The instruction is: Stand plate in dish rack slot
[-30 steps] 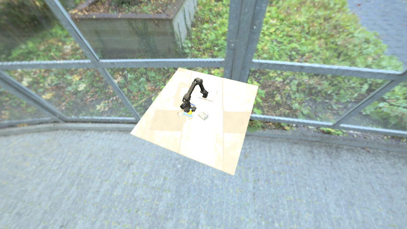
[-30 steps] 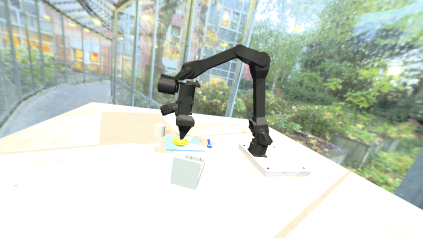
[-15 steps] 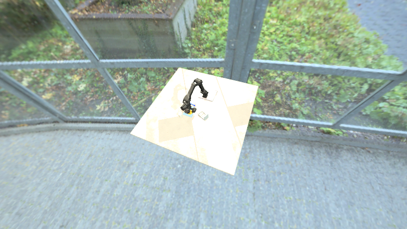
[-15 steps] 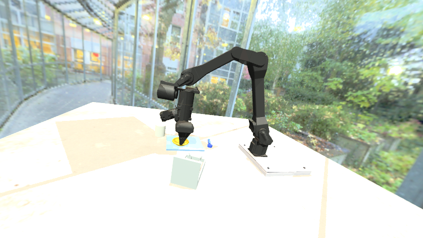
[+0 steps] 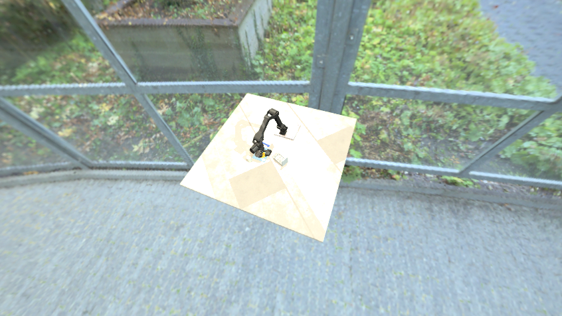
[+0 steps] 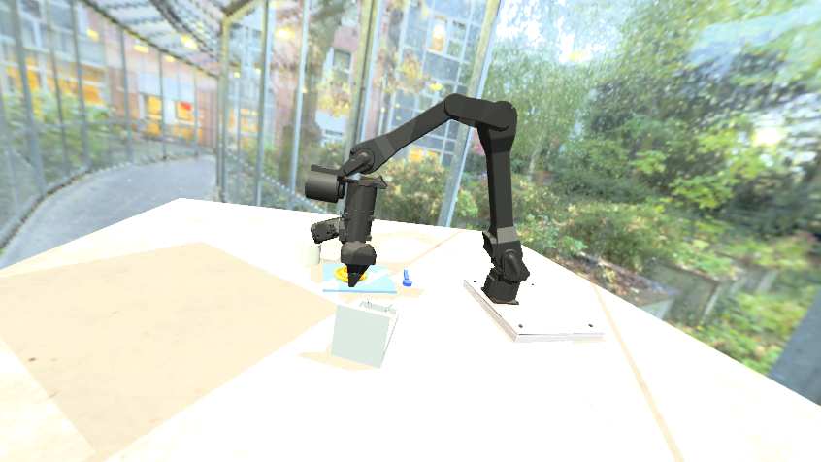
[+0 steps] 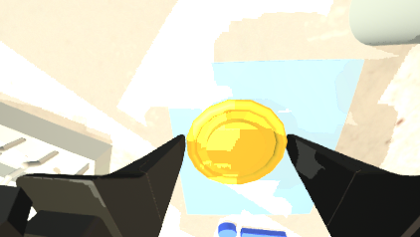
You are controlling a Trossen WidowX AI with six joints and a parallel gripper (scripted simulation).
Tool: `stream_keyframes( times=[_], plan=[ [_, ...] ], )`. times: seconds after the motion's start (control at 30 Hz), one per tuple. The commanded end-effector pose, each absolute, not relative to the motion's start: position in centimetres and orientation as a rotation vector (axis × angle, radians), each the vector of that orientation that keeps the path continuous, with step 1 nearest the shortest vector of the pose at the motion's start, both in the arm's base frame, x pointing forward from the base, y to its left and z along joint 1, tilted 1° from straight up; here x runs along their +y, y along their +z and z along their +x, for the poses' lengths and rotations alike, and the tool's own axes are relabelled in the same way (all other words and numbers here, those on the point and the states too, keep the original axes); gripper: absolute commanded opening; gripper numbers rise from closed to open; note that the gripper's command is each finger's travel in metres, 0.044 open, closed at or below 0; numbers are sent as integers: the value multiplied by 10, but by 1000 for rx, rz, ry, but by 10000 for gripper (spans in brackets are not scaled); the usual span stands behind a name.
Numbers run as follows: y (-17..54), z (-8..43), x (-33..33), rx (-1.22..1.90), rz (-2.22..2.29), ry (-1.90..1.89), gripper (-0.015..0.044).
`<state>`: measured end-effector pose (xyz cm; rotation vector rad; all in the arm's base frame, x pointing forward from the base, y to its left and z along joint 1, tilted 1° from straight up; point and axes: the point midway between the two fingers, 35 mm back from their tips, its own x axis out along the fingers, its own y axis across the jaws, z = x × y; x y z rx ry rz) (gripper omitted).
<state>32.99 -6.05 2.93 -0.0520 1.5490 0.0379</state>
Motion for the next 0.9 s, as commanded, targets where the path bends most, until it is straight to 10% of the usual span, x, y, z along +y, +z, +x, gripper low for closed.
stream_keyframes(
  times=[0.0, 0.33, 0.7, 0.87],
  plan=[
    [28, 330, -60, 1549, -52, 46, 370],
    [28, 330, -60, 1549, -52, 46, 303],
    [64, 338, -62, 1548, -53, 46, 14],
    [84, 342, -62, 1547, -53, 46, 0]
  ],
)
